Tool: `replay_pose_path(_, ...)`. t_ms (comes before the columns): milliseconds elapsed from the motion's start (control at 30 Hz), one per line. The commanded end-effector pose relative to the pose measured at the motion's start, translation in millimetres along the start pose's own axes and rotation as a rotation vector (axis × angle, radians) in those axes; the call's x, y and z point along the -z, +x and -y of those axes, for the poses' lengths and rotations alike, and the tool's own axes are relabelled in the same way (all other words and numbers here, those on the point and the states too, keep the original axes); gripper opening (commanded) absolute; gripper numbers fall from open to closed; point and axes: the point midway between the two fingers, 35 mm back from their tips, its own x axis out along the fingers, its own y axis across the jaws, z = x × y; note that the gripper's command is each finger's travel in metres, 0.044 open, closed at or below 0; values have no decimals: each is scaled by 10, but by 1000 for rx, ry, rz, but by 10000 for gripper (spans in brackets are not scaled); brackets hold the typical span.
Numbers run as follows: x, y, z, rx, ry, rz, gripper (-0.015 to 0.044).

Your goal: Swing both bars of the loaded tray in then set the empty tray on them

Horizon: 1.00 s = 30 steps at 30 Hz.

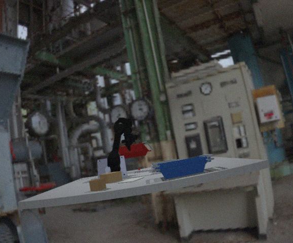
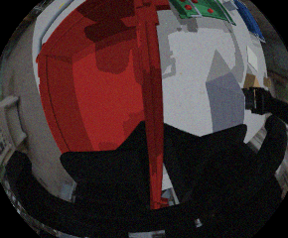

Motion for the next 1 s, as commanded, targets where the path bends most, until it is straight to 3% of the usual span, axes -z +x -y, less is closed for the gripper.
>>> replay_pose_path(0,-233,-161,63,-43,71,1,0)
replay_pose_path(967,-1692,-316,811,-92,535,15,0)
